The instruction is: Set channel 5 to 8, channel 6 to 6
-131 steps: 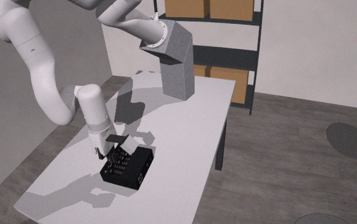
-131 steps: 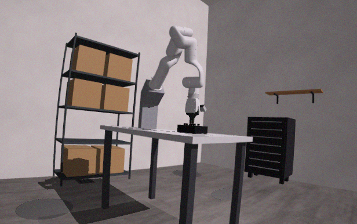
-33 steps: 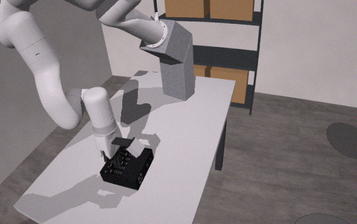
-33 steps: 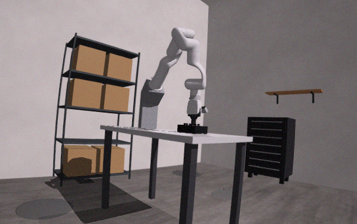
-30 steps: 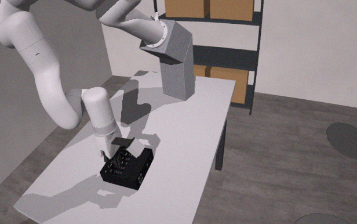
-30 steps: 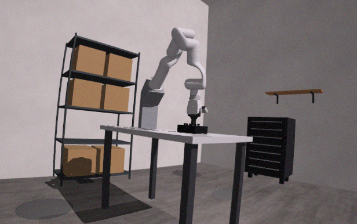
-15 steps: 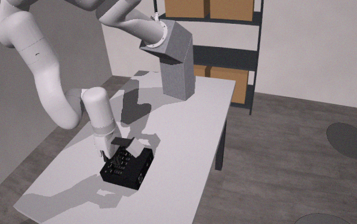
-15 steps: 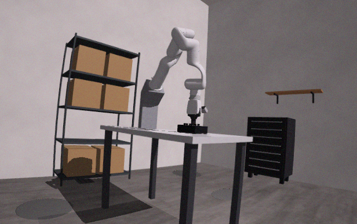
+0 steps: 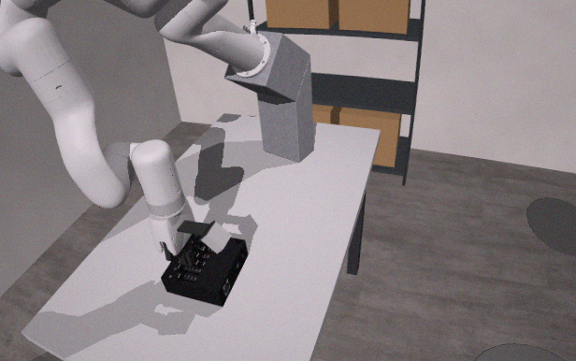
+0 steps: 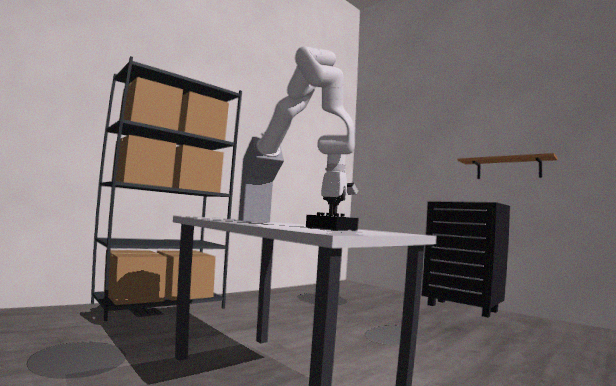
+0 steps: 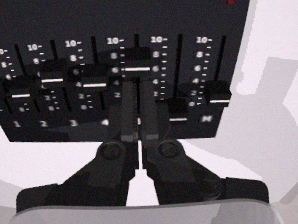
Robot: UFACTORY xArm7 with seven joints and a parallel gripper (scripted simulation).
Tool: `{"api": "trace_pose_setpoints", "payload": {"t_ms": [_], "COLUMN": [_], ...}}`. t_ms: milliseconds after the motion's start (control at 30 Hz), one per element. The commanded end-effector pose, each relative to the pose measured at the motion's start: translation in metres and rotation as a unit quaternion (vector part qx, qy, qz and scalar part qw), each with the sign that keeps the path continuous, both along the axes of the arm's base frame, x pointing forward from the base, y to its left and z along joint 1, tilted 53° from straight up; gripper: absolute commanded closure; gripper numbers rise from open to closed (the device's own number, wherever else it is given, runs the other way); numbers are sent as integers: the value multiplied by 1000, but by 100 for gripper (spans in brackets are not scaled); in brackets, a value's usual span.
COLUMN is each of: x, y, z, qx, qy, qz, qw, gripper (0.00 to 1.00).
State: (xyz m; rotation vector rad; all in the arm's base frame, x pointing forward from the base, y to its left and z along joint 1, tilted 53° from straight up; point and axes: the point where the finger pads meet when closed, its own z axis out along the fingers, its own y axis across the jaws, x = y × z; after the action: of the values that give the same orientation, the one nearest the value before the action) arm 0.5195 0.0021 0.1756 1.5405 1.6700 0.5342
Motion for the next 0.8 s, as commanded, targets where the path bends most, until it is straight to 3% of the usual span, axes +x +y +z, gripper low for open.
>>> {"api": "trace_pose_setpoints", "payload": {"t_ms": [0, 333, 767], "x": [-2, -22, -31], "y": [1, 6, 8], "z": [2, 18, 25], "qx": [0, 1, 0], "qy": [-1, -1, -1], "qz": [0, 0, 0], "qw": [1000, 1000, 1000], "gripper": [100, 100, 100]}}
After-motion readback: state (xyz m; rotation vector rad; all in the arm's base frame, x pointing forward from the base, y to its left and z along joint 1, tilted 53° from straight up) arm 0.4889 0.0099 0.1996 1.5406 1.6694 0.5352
